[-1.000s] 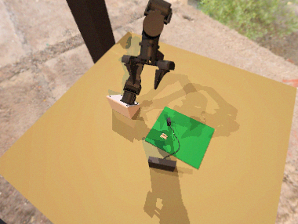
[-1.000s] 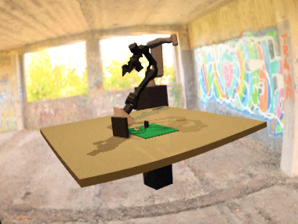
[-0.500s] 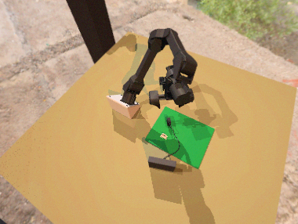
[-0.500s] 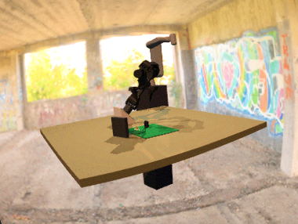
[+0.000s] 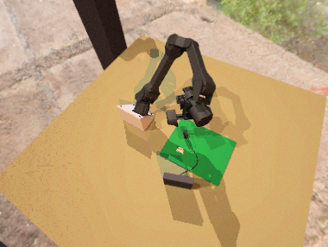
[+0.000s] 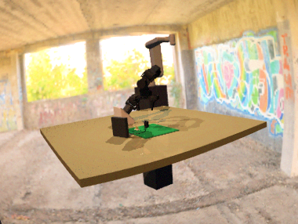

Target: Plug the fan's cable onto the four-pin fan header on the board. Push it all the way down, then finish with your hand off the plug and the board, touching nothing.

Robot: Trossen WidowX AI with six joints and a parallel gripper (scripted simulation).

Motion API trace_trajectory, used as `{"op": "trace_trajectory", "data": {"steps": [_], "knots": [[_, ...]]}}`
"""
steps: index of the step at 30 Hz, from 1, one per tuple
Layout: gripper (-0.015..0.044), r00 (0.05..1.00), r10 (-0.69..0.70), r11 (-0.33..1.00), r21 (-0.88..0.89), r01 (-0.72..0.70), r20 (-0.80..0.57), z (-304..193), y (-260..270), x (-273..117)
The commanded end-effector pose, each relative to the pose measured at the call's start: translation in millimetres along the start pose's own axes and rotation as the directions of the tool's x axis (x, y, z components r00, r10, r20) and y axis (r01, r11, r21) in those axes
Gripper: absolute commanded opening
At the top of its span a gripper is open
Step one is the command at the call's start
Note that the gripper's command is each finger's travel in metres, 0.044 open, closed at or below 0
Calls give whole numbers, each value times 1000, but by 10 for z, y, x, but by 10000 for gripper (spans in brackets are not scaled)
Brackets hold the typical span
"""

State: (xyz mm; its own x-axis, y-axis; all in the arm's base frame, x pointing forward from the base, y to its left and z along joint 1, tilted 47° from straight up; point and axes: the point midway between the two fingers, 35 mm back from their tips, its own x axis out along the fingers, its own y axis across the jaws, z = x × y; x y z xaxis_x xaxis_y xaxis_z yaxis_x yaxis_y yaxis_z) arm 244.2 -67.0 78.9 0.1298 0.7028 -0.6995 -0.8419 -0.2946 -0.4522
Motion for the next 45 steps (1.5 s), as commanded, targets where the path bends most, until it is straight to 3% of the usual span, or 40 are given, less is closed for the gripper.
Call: {"op": "trace_trajectory", "data": {"steps": [1, 45], "knots": [[440, 1000, -9, 1000, -2, 9, 8, 65, 7, 481], [440, 1000, -11, 1000, -2, 11, 10, 79, 2, 1004]]}}
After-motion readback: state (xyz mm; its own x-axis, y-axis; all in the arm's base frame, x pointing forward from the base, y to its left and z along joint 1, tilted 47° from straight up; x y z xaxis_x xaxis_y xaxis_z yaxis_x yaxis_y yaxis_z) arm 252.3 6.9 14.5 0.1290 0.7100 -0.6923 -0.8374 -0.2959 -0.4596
